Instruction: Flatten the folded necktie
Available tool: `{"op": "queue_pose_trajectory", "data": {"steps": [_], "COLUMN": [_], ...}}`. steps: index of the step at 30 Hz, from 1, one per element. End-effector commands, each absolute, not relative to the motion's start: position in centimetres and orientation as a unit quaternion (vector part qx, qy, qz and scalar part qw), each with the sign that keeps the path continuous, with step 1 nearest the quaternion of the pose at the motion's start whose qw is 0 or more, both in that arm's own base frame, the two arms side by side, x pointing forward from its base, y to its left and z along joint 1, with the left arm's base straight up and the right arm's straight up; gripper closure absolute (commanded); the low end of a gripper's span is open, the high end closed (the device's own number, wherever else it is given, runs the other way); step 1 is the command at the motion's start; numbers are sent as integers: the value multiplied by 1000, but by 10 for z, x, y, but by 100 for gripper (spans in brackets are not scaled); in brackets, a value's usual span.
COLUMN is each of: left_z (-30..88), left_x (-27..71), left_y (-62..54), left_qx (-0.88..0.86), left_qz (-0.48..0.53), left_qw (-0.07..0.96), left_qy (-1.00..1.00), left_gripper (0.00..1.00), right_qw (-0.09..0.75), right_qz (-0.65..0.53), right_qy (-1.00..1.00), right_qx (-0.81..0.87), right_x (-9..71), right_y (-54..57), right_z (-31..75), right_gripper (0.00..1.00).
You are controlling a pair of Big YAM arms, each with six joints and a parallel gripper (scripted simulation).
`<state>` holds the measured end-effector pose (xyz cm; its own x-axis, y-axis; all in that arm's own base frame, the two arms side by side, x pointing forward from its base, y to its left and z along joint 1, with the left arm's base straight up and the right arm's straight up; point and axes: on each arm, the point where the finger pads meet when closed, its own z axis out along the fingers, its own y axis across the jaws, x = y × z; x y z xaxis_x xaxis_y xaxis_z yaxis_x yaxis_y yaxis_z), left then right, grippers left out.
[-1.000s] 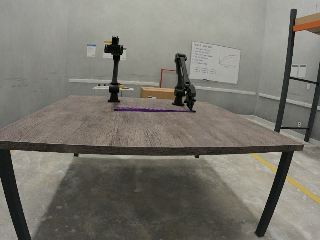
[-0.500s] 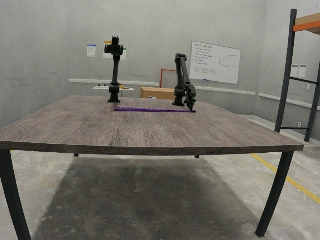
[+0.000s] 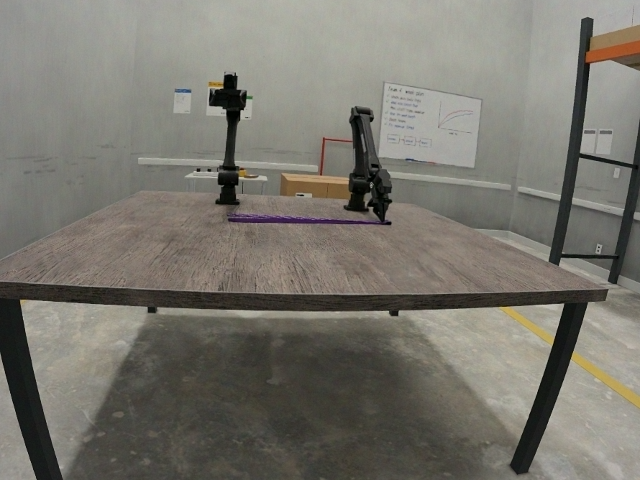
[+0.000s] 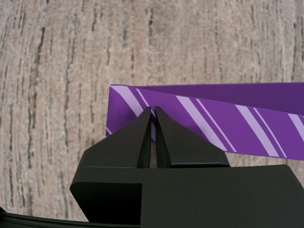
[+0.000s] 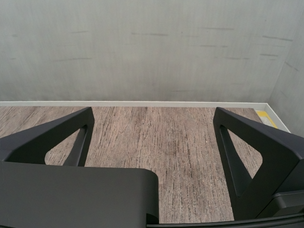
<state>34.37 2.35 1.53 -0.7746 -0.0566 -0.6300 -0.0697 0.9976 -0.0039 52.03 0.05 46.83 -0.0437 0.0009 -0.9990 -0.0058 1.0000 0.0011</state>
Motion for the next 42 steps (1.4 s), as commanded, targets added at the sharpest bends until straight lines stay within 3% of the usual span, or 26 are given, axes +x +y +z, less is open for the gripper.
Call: {"op": "queue_pose_trajectory", "data": {"steps": [1,26,42], "left_z": [18,18,18], "left_x": [351,351,351], "left_y": [23,23,23], "left_qx": [-32,-32,-32], "left_qz": [12,12,12], "left_qw": [342,342,342], "left_qy": [939,939,939], "left_gripper": [96,96,96], "right_qw": [694,589,437], "right_qz": [1,0,0], "right_qy": [720,788,825], "right_qx": [-10,-176,-358], "right_x": [518,479,435], "right_y": [1,19,40], "right_z": [477,401,314], "right_gripper": [1,6,9]}}
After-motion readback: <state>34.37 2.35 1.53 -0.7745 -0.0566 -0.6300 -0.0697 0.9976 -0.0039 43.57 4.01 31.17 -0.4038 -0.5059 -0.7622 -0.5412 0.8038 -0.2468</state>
